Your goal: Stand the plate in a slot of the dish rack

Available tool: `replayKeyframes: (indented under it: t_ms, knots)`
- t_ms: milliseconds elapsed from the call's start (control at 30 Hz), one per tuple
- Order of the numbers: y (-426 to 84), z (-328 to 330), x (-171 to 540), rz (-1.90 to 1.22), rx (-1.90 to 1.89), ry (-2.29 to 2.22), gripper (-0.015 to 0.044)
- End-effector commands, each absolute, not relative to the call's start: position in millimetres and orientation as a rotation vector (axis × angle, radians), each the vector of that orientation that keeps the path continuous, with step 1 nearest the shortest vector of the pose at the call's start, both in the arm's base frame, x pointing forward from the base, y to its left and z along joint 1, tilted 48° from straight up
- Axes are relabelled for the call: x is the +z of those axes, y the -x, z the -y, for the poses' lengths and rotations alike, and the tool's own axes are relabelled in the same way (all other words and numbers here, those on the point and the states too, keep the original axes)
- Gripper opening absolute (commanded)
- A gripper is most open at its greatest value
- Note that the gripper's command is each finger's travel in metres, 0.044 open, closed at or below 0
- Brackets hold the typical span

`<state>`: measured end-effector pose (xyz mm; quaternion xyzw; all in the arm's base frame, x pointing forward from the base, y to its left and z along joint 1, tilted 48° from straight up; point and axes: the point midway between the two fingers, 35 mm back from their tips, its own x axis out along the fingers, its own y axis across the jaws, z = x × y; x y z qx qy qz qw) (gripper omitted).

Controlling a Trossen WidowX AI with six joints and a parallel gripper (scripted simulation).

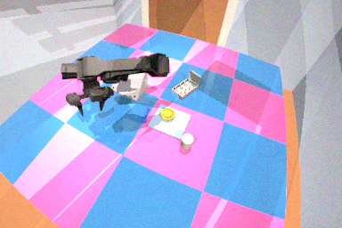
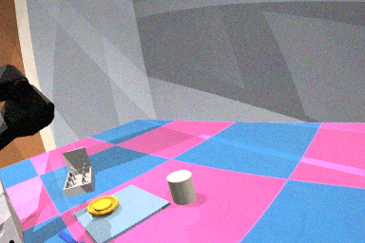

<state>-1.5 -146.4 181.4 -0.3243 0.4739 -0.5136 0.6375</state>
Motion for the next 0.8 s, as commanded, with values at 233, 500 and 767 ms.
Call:
replayKeyframes:
  t_ms: [233,500,767]
  knots:
    - [-6,146,180,-1.001,-1.097,0.624,0.04]
    - [-17,147,176,-0.918,-0.964,0.439,0.04]
    - [-27,149,170,-0.893,-0.826,0.264,0.04]
